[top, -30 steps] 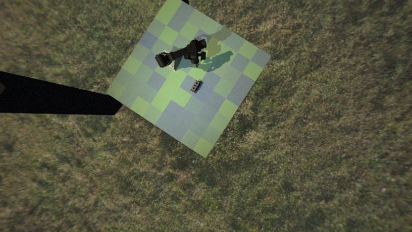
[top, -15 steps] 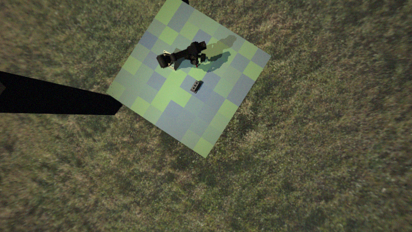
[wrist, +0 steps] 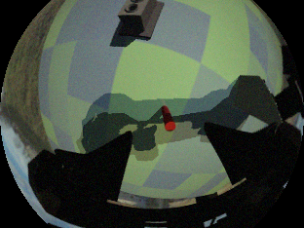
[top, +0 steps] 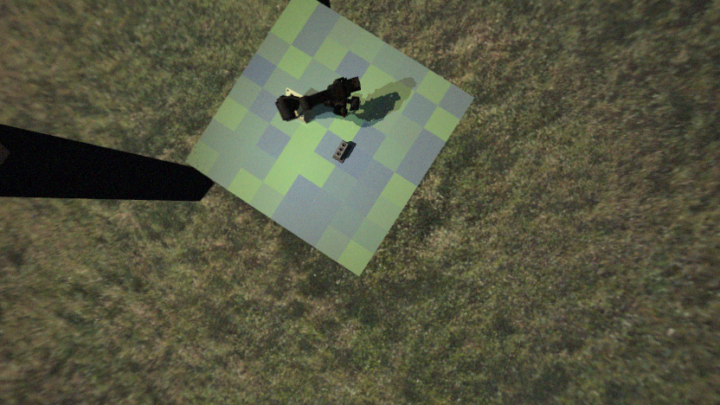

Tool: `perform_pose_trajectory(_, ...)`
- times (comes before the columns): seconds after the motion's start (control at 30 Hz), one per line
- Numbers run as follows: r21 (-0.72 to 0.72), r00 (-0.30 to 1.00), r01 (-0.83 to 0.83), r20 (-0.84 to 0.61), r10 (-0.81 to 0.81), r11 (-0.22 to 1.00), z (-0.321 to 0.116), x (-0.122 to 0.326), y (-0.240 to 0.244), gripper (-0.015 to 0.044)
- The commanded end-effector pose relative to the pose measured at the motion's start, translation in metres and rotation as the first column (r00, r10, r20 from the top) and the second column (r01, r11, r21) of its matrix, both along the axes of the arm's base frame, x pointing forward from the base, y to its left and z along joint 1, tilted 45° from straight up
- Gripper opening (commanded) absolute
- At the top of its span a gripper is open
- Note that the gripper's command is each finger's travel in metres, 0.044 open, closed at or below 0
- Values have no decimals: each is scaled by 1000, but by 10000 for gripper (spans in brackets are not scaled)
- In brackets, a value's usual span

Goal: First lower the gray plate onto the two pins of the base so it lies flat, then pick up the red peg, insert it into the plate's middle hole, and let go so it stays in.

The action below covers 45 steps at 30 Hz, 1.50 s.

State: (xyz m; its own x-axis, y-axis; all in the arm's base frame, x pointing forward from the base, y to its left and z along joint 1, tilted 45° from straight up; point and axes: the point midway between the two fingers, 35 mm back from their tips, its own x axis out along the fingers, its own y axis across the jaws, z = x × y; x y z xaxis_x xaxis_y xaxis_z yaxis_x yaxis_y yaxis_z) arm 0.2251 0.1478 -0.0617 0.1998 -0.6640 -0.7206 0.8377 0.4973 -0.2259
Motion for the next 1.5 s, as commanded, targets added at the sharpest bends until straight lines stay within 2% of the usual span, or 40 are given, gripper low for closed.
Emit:
perform_pose_trajectory(0.0, -8, 1000, -5, -4, 5, 1000, -6, 1, -7, 440)
perform_pose_trajectory(0.87, -11, 1000, -5, -3, 5, 1000, -34, 8, -34, 440)
perform_pose_trajectory(1.4, -11, 1000, -5, -3, 5, 1000, -34, 8, -34, 20)
perform_pose_trajectory(1.47, -11, 1000, -5, -3, 5, 1000, -34, 8, -34, 7)
